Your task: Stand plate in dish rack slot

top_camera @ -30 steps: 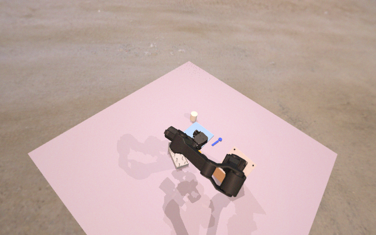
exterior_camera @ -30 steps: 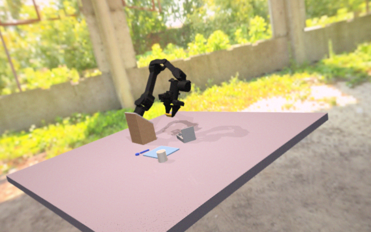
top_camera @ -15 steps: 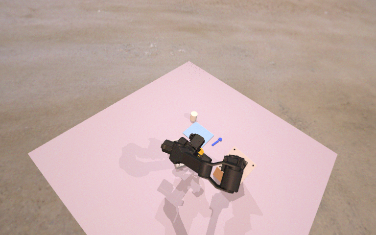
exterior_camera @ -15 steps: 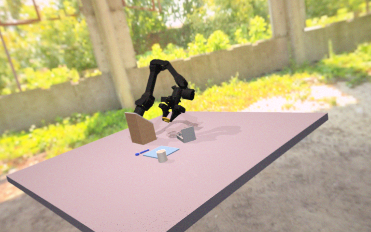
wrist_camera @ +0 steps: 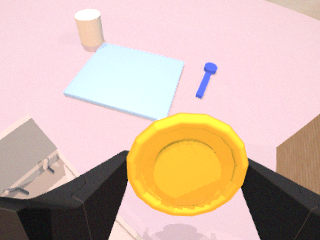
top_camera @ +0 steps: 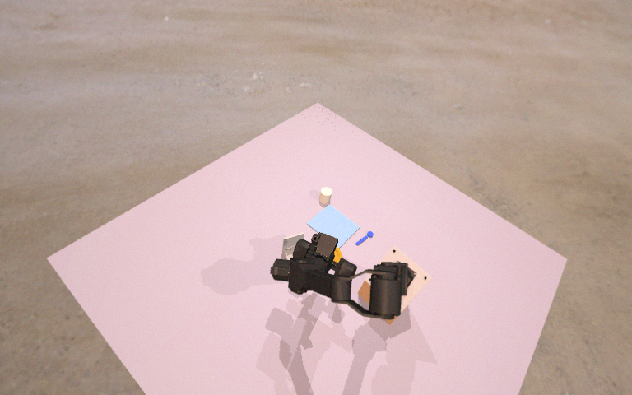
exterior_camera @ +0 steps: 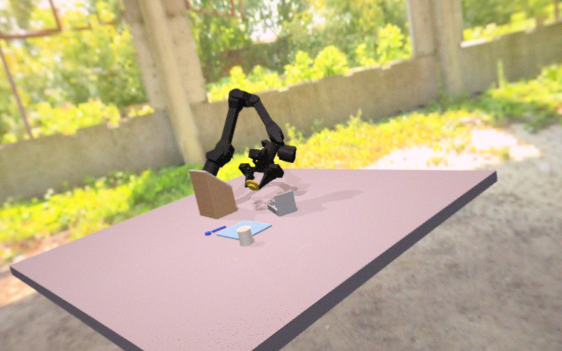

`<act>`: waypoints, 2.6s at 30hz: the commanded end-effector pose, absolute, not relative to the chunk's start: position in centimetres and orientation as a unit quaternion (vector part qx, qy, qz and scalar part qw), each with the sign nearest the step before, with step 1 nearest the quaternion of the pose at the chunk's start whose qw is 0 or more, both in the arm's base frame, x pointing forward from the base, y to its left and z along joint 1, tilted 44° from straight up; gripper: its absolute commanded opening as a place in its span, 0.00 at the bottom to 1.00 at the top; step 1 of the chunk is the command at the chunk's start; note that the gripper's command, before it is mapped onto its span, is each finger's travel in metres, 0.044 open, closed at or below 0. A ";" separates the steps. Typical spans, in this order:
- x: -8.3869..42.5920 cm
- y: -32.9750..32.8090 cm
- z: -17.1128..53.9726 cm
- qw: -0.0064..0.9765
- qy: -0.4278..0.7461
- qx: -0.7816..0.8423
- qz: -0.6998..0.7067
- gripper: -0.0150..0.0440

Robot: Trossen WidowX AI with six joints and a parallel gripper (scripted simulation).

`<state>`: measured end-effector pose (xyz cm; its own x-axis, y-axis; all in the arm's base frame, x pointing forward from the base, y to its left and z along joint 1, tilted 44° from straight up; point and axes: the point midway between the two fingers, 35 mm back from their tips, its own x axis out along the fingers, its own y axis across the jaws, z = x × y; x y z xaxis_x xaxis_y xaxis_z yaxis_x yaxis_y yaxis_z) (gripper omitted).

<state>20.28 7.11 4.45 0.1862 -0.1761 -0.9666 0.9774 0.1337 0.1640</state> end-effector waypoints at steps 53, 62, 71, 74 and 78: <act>20.2 13.4 7.4 0.894 0.101 0.392 -0.193 0.25; 21.0 14.1 6.2 0.894 0.103 0.391 -0.194 0.25; 22.3 14.7 4.8 0.893 0.102 0.394 -0.193 0.25; 22.4 14.7 4.8 0.893 0.102 0.394 -0.193 0.25; 22.7 14.5 4.6 0.892 0.102 0.395 -0.193 0.25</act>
